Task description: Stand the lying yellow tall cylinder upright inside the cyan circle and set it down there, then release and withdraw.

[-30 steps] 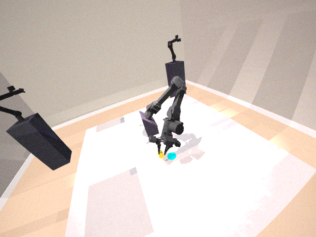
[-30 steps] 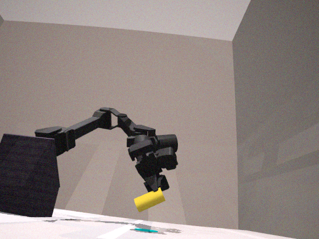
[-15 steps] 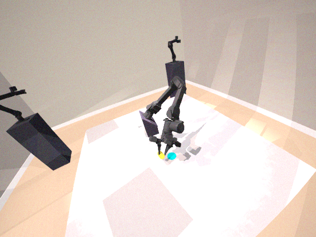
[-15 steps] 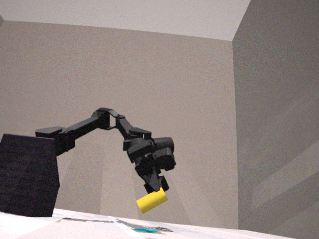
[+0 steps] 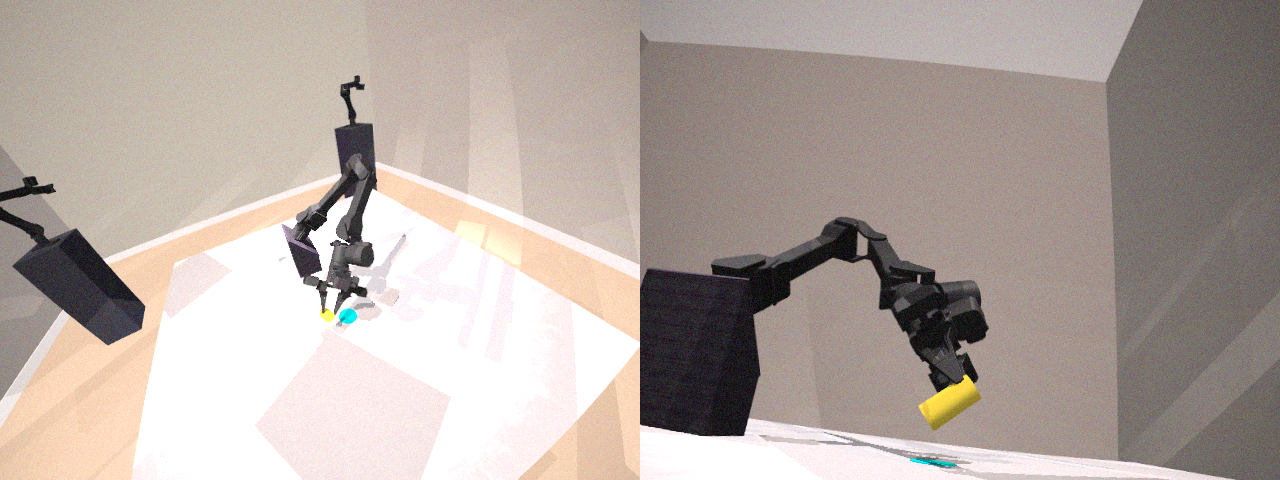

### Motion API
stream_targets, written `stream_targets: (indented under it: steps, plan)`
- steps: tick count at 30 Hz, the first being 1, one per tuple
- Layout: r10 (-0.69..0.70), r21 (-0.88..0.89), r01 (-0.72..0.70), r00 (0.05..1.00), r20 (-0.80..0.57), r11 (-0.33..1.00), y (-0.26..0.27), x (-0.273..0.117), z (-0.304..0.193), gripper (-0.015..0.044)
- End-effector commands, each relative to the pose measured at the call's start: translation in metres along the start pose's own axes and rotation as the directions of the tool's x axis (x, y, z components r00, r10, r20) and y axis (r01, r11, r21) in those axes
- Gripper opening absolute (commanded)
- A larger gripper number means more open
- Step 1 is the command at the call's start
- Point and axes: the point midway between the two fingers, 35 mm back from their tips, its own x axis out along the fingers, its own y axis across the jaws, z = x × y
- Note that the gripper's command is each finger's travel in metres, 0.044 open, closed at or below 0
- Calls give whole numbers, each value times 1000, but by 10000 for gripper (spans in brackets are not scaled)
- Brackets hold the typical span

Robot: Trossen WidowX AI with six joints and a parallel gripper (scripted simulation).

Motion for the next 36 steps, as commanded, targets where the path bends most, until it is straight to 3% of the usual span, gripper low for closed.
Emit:
stream_targets:
  steps: [1, 36]
  plan:
    - [-8, 12, 8, 1000, 27, 1000, -1, -1, -1, 105]
    - [-4, 84, -18, 968, 251, 996, 5, -14, 1, 105]
